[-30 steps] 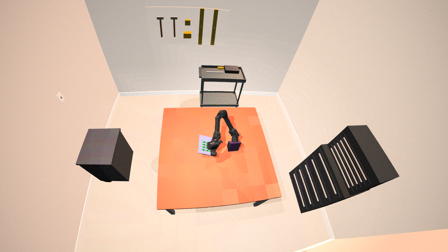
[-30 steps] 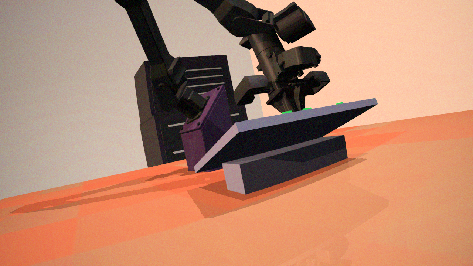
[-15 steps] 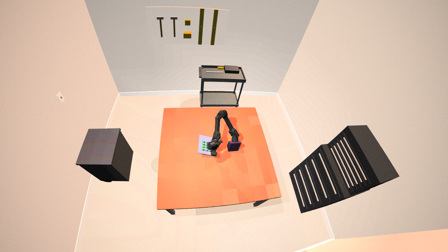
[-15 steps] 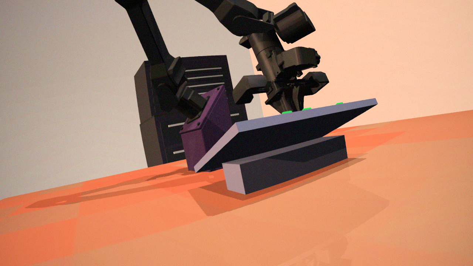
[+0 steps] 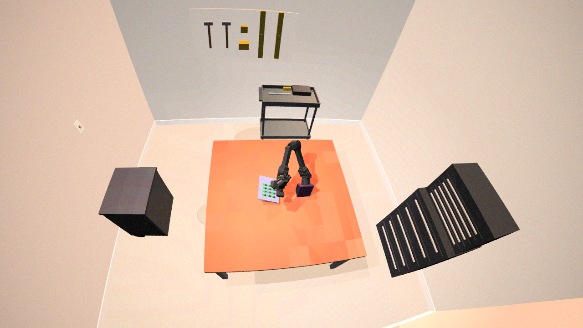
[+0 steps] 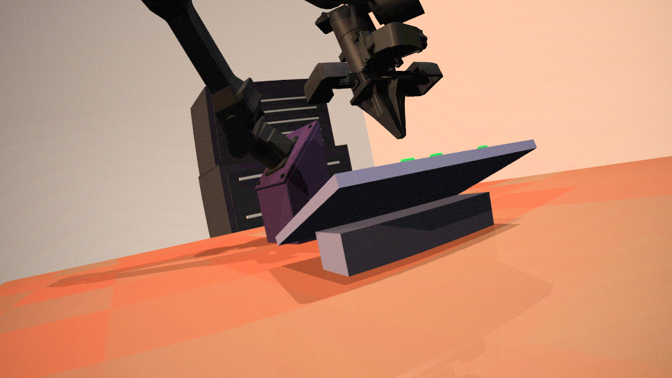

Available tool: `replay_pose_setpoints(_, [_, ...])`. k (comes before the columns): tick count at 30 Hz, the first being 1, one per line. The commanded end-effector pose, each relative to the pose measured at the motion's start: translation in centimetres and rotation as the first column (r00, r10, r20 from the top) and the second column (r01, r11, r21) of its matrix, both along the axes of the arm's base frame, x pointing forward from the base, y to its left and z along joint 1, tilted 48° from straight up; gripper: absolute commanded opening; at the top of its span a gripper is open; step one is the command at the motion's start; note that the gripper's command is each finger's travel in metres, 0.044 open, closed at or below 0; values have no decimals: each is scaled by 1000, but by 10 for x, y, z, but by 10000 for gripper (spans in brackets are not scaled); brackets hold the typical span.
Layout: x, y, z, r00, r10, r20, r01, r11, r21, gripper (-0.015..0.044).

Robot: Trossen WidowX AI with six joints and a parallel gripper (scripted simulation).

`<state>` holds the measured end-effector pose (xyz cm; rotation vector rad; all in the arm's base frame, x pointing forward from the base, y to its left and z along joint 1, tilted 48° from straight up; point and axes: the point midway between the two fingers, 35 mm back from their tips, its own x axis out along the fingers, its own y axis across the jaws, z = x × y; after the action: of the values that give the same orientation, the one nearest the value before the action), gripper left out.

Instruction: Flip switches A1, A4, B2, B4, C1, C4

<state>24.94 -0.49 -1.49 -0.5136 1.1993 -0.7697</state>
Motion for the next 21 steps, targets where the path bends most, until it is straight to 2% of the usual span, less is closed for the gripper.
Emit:
replay_pose_setpoints(1, [-8, -23, 28, 1000, -4, 2, 4, 1000, -2, 0])
replay_pose_setpoints(7, [-25, -52, 57, 1000, -6, 2, 6, 1000, -11, 0])
replay_pose_setpoints(21, [-20, -80, 35, 1000, 13, 19, -13, 1000, -20, 0])
